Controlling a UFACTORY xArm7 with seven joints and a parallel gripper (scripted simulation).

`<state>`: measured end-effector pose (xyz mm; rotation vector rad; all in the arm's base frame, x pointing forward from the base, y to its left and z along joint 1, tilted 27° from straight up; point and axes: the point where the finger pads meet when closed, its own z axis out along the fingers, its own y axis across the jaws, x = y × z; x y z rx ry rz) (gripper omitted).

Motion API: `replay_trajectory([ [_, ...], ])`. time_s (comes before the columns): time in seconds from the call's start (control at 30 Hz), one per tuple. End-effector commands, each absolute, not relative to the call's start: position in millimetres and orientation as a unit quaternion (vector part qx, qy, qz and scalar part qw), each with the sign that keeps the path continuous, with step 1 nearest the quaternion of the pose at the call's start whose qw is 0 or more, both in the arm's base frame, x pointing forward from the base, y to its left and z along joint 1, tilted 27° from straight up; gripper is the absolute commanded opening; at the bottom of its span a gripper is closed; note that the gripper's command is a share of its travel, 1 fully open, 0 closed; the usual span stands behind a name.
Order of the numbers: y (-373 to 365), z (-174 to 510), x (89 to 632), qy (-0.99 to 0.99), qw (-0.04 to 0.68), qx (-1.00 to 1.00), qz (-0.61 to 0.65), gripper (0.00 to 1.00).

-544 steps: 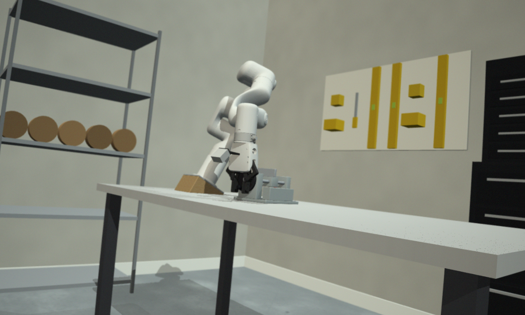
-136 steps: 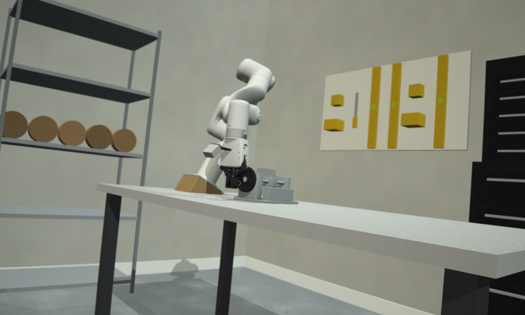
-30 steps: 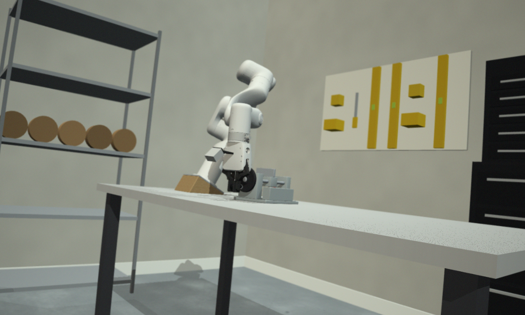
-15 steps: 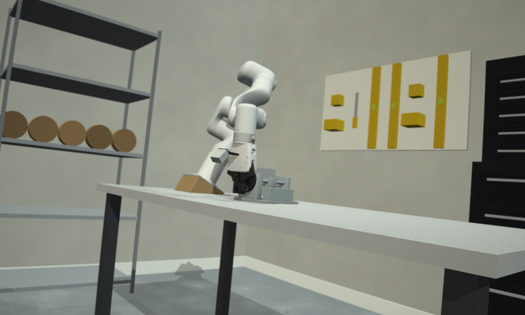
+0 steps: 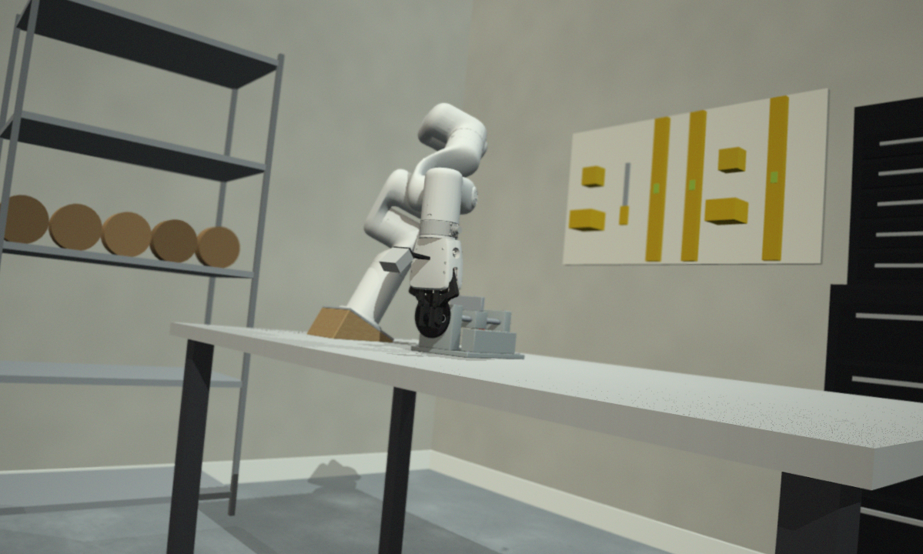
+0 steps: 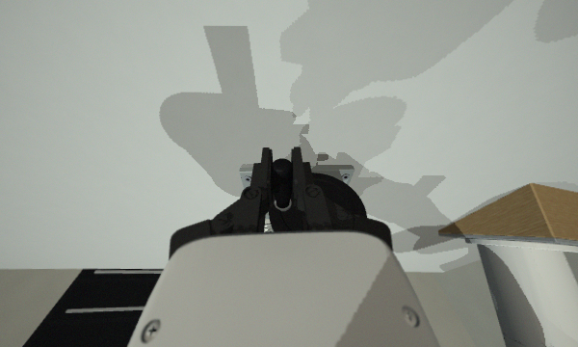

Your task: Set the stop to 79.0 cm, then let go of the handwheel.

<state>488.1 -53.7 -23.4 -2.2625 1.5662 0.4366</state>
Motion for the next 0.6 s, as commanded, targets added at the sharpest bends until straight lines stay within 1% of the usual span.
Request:
replay_trajectory([
  [0.0,-62,-11,488,0.554,0.176,-0.799,0.154,0.06],
  [0.57,-79,5,468,0.554,0.176,-0.799,0.154,0.06],
])
